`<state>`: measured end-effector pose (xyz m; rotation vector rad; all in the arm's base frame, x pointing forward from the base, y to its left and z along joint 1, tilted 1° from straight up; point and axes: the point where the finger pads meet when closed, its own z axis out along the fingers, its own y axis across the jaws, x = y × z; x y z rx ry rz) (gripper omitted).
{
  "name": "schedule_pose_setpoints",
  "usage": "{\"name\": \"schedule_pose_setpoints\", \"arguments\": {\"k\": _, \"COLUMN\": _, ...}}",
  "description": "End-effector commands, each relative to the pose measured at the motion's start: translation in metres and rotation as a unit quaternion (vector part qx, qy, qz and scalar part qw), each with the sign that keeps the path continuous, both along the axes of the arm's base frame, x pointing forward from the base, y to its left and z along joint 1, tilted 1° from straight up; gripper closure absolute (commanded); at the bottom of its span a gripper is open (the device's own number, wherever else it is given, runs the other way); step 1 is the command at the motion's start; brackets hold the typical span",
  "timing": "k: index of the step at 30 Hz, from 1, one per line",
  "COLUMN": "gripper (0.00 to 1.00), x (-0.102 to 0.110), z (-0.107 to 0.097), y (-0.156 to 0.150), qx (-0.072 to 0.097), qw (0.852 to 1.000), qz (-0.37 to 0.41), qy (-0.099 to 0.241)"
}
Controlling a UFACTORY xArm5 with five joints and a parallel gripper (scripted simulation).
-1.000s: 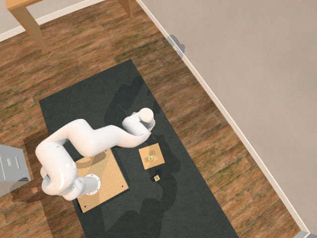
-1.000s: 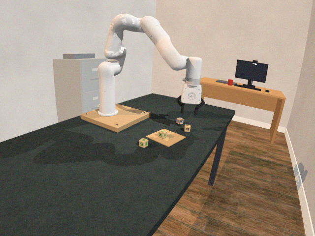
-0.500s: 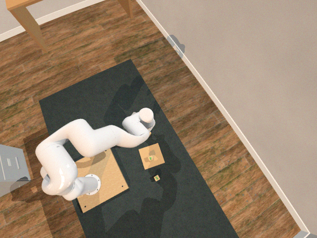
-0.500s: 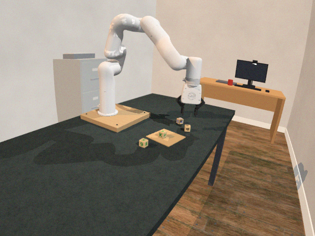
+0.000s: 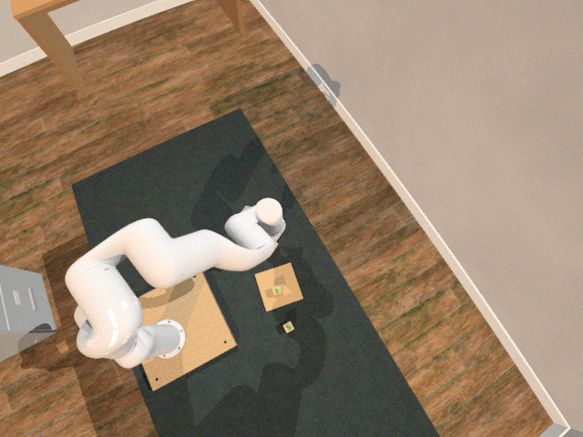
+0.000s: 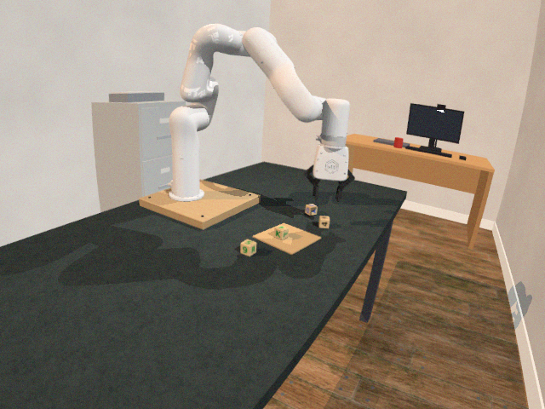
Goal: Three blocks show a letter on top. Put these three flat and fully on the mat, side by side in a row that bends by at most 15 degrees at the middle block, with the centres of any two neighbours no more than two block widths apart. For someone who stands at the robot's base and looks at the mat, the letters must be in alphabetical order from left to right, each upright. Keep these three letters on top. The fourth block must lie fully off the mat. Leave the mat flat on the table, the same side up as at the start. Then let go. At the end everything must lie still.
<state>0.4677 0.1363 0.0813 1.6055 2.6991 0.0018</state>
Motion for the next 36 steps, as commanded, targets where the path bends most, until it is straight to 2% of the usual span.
{"name": "schedule_pose_setpoints", "arguments": {"k": 1, "gripper": 0.31, "x": 0.001, "z": 0.001, "y": 0.000, "qx": 0.001, "qw": 1.000, "qz": 0.000, "qy": -0.002}}
{"name": "schedule_pose_setpoints", "arguments": {"k": 22, "gripper": 0.31, "x": 0.001, "z": -0.009, "y": 0.000, "qx": 0.001, "qw": 1.000, "qz": 0.000, "qy": -0.002}}
{"name": "schedule_pose_setpoints", "arguments": {"k": 36, "gripper": 0.31, "x": 0.002, "z": -0.030, "y": 0.000, "qx": 0.001, "qw": 1.000, "qz": 0.000, "qy": -0.002}}
